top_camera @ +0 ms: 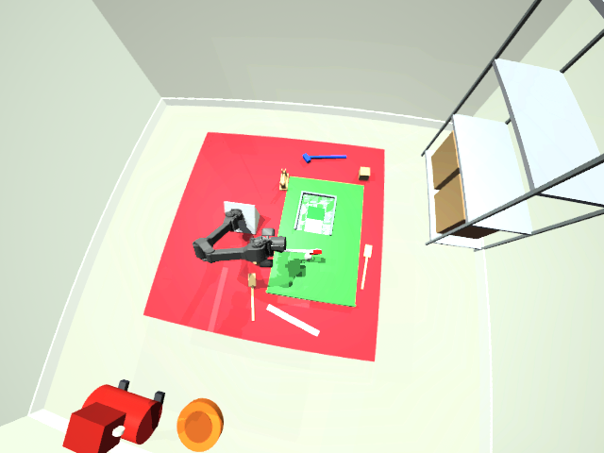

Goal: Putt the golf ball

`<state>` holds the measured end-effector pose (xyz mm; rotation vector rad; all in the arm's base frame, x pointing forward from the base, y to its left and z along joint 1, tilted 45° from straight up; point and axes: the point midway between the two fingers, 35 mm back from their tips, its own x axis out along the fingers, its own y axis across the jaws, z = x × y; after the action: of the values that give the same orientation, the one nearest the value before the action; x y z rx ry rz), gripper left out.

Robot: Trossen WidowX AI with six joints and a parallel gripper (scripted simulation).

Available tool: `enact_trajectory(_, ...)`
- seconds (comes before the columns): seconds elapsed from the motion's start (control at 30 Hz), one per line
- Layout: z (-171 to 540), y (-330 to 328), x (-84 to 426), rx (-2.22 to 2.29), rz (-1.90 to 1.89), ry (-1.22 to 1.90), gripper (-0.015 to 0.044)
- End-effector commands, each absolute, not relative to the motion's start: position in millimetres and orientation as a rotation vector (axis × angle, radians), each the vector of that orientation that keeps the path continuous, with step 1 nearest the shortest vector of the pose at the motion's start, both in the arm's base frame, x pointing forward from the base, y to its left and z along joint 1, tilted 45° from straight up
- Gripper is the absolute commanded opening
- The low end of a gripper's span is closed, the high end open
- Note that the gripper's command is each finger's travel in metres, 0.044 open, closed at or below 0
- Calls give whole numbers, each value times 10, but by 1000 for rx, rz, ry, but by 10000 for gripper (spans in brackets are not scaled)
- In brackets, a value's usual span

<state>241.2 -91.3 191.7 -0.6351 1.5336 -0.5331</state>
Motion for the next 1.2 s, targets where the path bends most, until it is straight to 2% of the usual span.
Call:
enact_trajectory(0.0,2114,-1066,2264,-565,-650,1490,0)
enact_trajectory(1.17,1759,-1578,2160,-535,-705,1470,0)
